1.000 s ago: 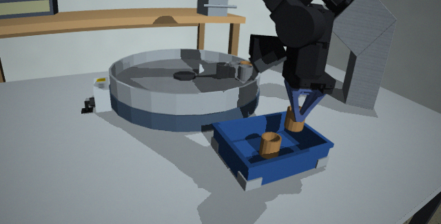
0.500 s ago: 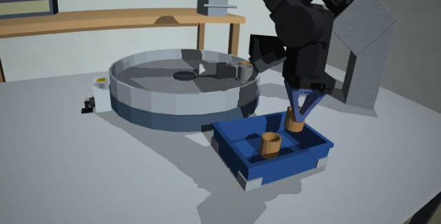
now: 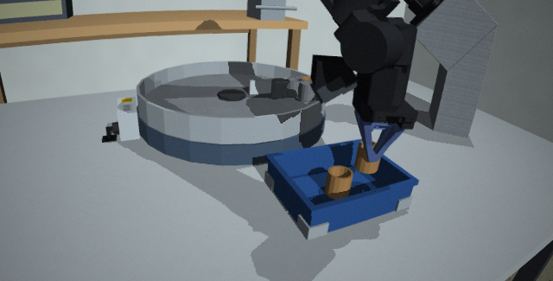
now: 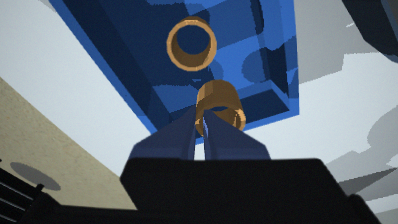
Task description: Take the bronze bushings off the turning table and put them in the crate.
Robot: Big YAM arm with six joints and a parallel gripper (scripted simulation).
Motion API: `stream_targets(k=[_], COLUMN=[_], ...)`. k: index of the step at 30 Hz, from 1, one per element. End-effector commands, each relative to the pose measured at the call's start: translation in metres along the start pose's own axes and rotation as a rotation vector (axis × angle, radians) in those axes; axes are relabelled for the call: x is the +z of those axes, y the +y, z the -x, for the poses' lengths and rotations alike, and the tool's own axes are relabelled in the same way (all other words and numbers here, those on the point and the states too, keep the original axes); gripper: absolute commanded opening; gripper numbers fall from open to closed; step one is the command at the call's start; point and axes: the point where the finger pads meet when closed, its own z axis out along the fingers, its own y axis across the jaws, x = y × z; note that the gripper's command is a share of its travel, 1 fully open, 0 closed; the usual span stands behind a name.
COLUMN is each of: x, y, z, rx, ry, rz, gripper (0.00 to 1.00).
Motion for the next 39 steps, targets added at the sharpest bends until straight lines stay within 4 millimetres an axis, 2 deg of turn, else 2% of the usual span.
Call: stream_targets(k=[1, 7, 8, 10, 15, 18, 21, 39], x=[0.008, 0.015, 0.002, 0.021, 0.027, 0.021, 0.024, 0.026], y=[0.007, 0.006, 0.017, 0.007, 0.005, 0.013, 0.01, 0.006], z=[0.005, 0.004, 0.002, 0.005, 0.003, 0.002, 0.009, 0.004], rx=[-0.003, -0.004, -0.021, -0.004, -0.007, -0.017, -0.001, -0.011], ry=[-0.007, -0.006, -0.02, -0.006, -0.005, -0.014, -0.016, -0.01], rz=[0.009, 0.008, 0.038, 0.009, 0.006, 0.026, 0.019, 0.013], gripper=[0.0, 0.0, 0.0, 0.0, 0.0, 0.0, 0.0, 0.0])
